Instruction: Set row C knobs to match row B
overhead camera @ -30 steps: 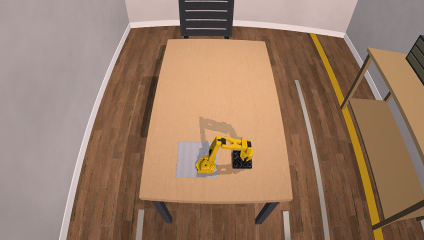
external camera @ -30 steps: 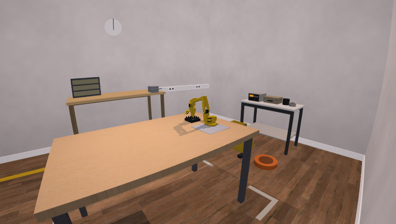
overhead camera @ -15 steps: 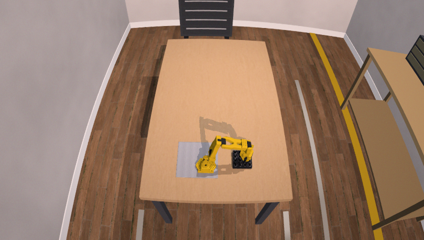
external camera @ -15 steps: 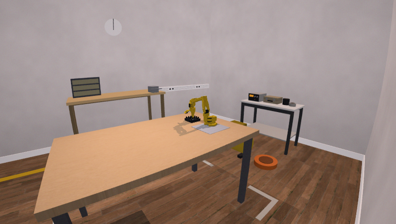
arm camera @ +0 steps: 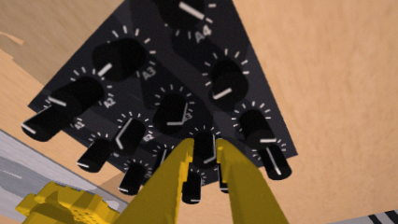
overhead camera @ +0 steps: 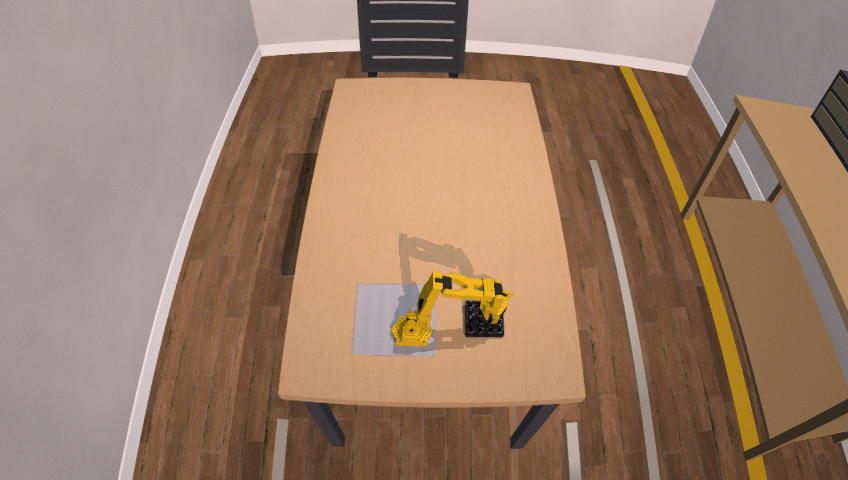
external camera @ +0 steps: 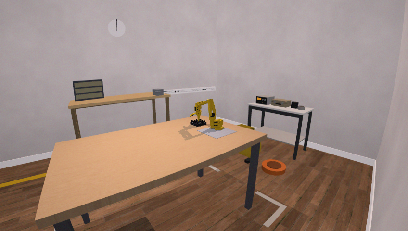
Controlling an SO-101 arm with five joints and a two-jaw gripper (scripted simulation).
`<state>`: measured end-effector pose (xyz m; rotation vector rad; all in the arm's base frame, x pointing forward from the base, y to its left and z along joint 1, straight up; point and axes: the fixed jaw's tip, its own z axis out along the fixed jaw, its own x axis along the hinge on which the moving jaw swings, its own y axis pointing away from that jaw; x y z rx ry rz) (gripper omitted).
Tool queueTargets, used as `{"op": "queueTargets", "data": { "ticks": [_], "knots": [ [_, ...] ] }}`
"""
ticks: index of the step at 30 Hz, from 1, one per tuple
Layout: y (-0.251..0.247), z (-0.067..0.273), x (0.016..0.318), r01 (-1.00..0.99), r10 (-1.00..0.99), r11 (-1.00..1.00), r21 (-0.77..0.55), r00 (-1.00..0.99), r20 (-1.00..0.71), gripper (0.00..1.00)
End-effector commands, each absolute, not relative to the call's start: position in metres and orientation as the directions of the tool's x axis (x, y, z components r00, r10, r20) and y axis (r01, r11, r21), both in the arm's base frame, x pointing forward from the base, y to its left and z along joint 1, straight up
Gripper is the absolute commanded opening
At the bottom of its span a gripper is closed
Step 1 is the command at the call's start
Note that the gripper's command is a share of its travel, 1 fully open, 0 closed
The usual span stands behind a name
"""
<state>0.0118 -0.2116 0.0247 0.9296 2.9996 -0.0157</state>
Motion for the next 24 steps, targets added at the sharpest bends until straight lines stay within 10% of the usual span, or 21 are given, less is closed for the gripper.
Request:
{"op": "queueTargets", "data": {
  "ticks": [1, 24],
  "knots": [
    [-0.2103, 0.0232, 0.0108, 0.628, 0.628, 0.778, 0.004, -0.778, 0.003, 0.01],
    [-0.2115, 0.0232, 0.012, 0.828, 0.828, 0.561, 0.003, -0.561, 0.004, 0.01]
  ]
}}
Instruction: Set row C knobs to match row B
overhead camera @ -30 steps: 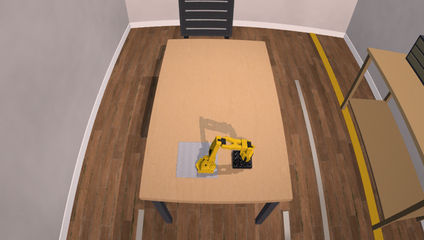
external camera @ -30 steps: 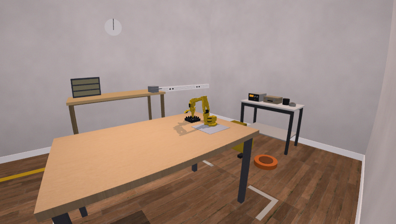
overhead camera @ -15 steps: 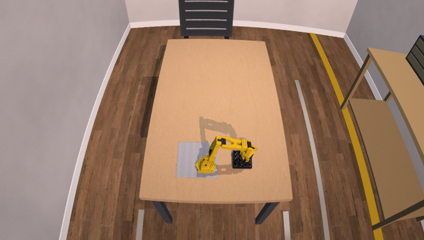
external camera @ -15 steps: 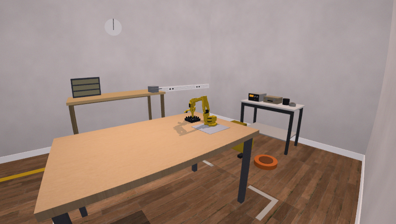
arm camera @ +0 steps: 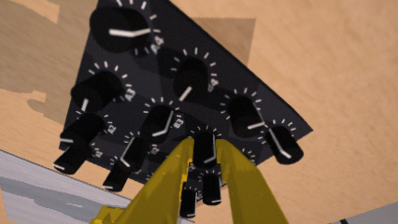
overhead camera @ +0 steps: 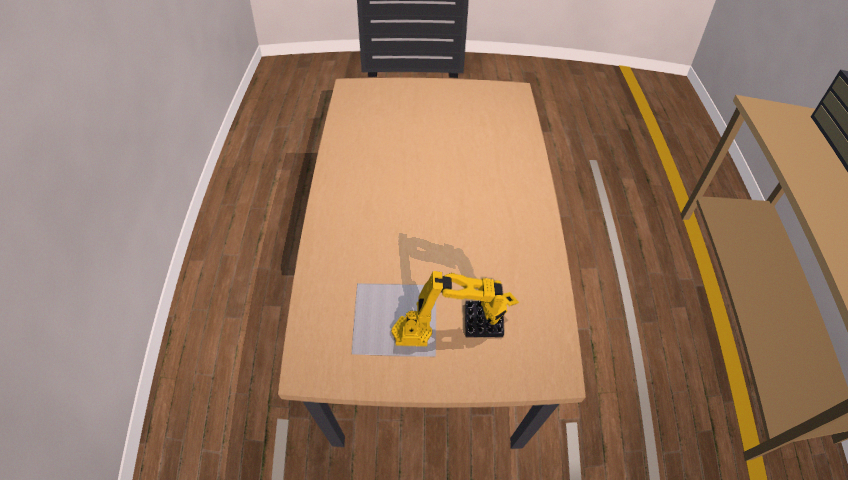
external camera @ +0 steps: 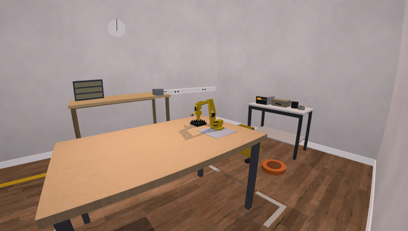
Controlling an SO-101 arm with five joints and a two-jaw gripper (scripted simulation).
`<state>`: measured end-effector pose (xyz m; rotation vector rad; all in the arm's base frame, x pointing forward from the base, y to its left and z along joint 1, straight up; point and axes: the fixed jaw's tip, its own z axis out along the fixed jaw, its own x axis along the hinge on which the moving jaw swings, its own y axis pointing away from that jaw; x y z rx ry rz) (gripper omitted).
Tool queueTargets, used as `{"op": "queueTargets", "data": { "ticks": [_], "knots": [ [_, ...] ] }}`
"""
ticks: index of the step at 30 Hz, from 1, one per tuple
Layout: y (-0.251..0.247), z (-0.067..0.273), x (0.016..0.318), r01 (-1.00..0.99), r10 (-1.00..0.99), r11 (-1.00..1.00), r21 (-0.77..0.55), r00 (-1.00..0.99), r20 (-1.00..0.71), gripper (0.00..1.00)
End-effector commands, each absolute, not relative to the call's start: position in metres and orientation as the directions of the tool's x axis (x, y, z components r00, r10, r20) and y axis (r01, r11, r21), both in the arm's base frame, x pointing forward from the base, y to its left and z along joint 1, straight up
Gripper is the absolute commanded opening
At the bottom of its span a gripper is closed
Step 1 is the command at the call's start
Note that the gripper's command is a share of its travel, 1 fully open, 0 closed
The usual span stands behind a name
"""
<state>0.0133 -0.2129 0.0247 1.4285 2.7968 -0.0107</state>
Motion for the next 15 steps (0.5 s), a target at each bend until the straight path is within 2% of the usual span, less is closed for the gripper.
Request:
{"op": "queueTargets", "data": {
  "ticks": [1, 15],
  "knots": [
    [-0.2116, 0.0232, 0.012, 0.831, 0.831, 0.556, 0.003, -0.556, 0.004, 0.01],
    [-0.2119, 0.0232, 0.0122, 0.865, 0.865, 0.502, 0.002, -0.502, 0.005, 0.01]
  ]
}}
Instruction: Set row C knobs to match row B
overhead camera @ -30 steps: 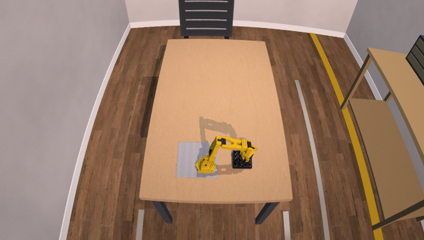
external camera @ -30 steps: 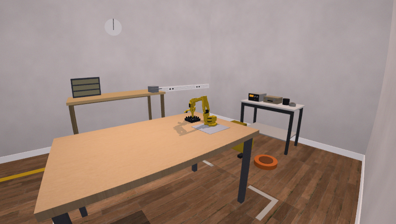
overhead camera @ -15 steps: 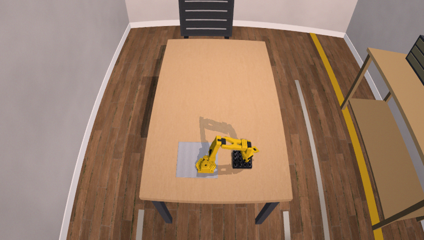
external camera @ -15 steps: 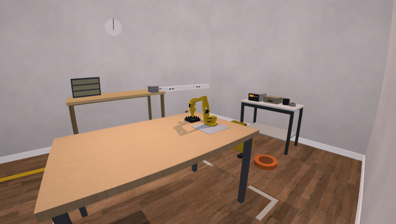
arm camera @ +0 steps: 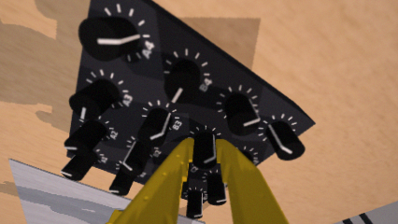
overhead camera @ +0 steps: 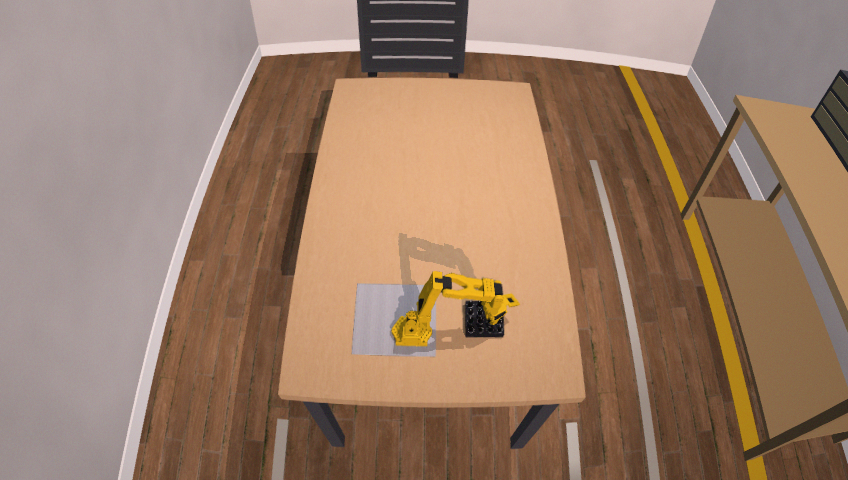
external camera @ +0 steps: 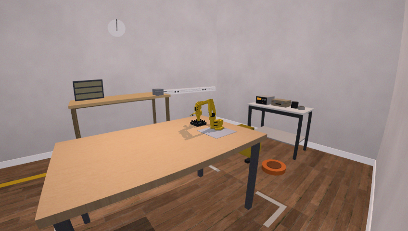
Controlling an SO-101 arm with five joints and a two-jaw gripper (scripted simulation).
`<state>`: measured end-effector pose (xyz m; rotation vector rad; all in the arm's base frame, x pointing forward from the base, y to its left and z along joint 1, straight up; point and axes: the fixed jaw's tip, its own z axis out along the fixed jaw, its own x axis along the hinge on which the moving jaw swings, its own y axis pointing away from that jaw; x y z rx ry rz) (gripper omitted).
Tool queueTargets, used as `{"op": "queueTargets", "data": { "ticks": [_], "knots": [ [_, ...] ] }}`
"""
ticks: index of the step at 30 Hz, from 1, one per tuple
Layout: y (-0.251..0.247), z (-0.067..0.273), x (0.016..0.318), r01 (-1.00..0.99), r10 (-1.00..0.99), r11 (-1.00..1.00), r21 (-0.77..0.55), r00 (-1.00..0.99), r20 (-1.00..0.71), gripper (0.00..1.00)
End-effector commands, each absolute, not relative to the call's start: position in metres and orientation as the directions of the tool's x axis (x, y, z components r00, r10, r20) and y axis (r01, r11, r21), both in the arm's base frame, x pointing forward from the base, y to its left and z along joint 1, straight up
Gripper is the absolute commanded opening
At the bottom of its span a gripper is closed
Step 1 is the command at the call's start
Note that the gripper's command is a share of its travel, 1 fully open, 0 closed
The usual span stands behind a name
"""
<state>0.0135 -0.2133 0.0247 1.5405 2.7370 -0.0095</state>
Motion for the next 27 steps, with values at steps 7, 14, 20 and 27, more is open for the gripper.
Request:
{"op": "queueTargets", "data": {
  "ticks": [7, 14, 20, 27],
  "knots": [
    [-0.2119, 0.0232, 0.0122, 0.865, 0.865, 0.502, 0.002, -0.502, 0.005, 0.01],
    [-0.2119, 0.0232, 0.0122, 0.865, 0.865, 0.502, 0.002, -0.502, 0.005, 0.01],
    [-0.2119, 0.0232, 0.0122, 0.865, 0.865, 0.502, 0.002, -0.502, 0.005, 0.01],
    [-0.2116, 0.0232, 0.0125, 0.865, 0.865, 0.502, 0.002, -0.502, 0.005, 0.03]
  ]
}}
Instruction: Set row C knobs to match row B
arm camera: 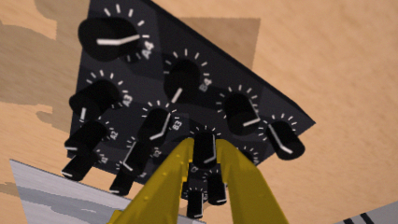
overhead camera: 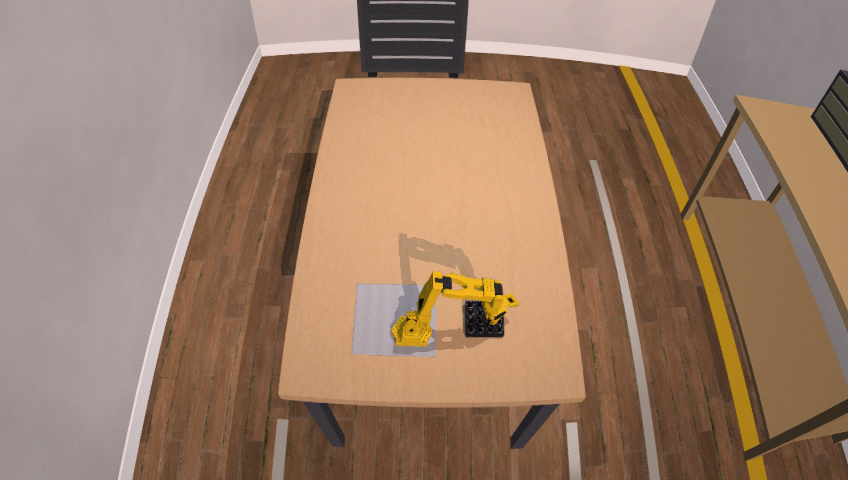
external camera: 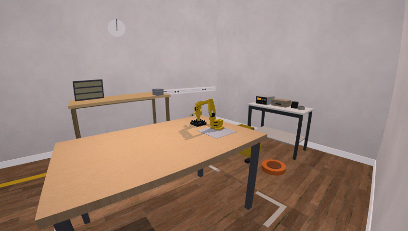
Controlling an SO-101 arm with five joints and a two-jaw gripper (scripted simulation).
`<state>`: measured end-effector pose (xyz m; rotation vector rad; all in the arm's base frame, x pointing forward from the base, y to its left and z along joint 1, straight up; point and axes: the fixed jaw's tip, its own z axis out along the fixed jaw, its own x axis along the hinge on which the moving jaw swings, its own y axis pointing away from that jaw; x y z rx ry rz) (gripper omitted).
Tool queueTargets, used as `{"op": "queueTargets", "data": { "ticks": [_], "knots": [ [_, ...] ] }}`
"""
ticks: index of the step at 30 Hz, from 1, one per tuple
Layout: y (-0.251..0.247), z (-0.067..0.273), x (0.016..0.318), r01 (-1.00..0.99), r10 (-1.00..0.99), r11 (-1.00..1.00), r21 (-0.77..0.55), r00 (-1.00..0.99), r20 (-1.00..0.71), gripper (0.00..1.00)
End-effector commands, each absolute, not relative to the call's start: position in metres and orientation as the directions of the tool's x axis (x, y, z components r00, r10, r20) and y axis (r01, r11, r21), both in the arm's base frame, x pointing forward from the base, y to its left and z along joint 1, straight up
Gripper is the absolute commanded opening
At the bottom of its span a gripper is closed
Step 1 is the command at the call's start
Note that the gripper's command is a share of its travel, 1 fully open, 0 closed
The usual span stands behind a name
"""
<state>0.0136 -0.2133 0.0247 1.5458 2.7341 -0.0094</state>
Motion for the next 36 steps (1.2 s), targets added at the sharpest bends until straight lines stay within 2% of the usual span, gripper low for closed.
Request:
{"op": "queueTargets", "data": {
  "ticks": [1, 16, 36],
  "knots": [
    [-0.2115, 0.0232, 0.0126, 0.865, 0.865, 0.502, 0.002, -0.502, 0.005, 0.03],
    [-0.2109, 0.0232, 0.0134, 0.865, 0.865, 0.502, 0.002, -0.502, 0.005, 0.08],
    [-0.2115, 0.0288, 0.0134, 0.865, 0.865, 0.502, 0.002, -0.502, 0.005, 0.08]
  ]
}}
